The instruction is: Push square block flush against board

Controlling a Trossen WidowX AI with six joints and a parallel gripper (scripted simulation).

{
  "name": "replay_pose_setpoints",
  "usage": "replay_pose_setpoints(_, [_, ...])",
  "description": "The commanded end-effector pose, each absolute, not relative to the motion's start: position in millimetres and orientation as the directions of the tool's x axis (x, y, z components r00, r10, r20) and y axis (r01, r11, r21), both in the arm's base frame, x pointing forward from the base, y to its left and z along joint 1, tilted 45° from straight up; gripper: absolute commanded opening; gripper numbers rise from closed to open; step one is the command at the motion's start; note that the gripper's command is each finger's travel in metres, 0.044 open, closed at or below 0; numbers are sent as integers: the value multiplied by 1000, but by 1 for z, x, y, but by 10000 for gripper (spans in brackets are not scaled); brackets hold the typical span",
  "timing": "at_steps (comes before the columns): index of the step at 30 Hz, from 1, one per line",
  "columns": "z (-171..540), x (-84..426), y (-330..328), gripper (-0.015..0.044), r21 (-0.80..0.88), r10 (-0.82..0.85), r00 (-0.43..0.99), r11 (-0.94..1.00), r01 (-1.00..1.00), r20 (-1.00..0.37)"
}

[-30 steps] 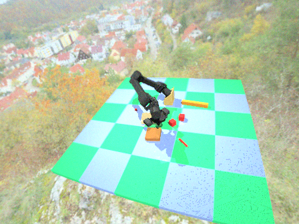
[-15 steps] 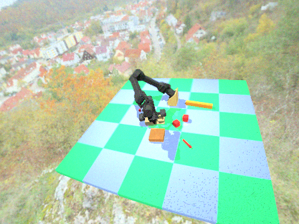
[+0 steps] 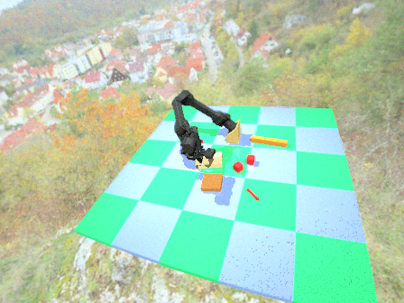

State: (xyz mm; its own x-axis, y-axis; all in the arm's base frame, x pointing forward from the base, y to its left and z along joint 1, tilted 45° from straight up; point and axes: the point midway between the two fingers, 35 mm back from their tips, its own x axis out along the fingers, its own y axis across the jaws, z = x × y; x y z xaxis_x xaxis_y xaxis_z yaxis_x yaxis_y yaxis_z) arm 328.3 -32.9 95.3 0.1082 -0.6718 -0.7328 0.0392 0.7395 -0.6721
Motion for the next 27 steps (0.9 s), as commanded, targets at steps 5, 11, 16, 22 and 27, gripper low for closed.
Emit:
replay_pose_setpoints(5, [114, 313, -54, 0, -622, -678, 115, 719, 309, -727])
replay_pose_setpoints(11, [126, 300, -69, 0, -552, -682, 115, 668, 499, -722])
replay_pose_setpoints(16, [135, 289, -80, 0, -475, -687, 115, 604, 640, -717])
replay_pose_setpoints(22, [144, 274, -94, 0, -364, -694, 115, 502, 784, -711])
replay_pose_setpoints(27, [151, 261, -104, 0, -258, -701, 114, 402, 879, -704])
